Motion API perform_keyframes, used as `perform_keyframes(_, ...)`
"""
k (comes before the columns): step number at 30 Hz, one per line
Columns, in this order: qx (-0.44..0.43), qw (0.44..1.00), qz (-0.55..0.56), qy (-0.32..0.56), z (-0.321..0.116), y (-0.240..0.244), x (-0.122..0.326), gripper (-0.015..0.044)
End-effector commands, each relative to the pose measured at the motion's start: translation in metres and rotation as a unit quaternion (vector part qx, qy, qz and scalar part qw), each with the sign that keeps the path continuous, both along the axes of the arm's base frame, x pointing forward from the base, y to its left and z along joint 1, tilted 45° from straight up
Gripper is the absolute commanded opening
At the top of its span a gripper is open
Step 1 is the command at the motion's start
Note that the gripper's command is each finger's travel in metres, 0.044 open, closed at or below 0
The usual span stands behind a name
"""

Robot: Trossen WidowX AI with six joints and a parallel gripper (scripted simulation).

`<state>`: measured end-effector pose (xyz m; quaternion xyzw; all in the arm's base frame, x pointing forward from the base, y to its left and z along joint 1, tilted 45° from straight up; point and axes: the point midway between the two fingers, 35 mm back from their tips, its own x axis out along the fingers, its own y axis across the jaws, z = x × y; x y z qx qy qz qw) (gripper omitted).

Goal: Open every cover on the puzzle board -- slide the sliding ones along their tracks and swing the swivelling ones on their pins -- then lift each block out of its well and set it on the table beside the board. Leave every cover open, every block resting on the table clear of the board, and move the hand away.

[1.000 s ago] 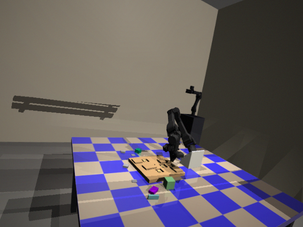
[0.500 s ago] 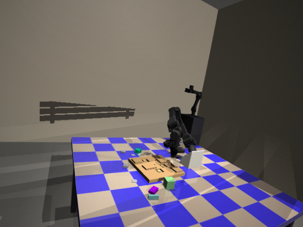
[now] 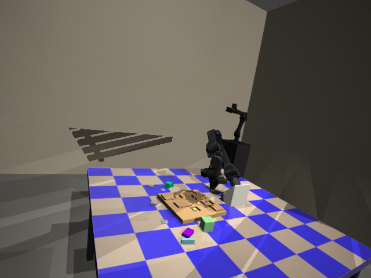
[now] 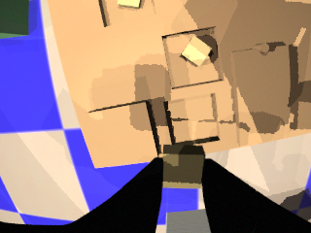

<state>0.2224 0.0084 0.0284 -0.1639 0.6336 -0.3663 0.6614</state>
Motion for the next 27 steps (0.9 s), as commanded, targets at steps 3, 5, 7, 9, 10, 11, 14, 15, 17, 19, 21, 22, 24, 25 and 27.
perform_keyframes(3,0.001,1.000,-0.001,0.003,-0.012,0.016,0.012,0.0080)
perform_keyframes(5,0.001,1.000,-0.001,0.003,-0.016,0.021,0.016,0.0080)
perform_keyframes(7,0.002,1.000,-0.001,0.003,-0.020,0.027,0.019,0.0080)
perform_keyframes(9,0.002,1.000,-0.001,0.002,-0.024,0.032,0.022,0.0080)
perform_keyframes(10,0.002,1.000,-0.001,0.002,-0.026,0.034,0.024,0.0080)
perform_keyframes(11,0.002,1.000,-0.001,0.002,-0.029,0.037,0.026,0.0080)
perform_keyframes(14,0.003,1.000,-0.001,0.002,-0.035,0.044,0.030,0.0080)
perform_keyframes(15,0.003,1.000,-0.001,0.002,-0.038,0.047,0.031,0.0080)
perform_keyframes(17,0.003,1.000,-0.001,0.002,-0.043,0.052,0.034,0.0080)
perform_keyframes(19,0.004,1.000,-0.001,0.002,-0.048,0.057,0.036,0.0080)
perform_keyframes(21,0.004,1.000,-0.001,0.002,-0.053,0.062,0.039,0.0080)
perform_keyframes(22,0.004,1.000,-0.001,0.002,-0.055,0.065,0.040,0.0080)
perform_keyframes(24,0.004,1.000,-0.001,0.002,-0.061,0.070,0.042,0.0080)
perform_keyframes(25,0.004,1.000,-0.001,0.001,-0.063,0.073,0.043,0.0080)
perform_keyframes(27,0.004,1.000,-0.001,0.001,-0.069,0.078,0.045,0.0080)
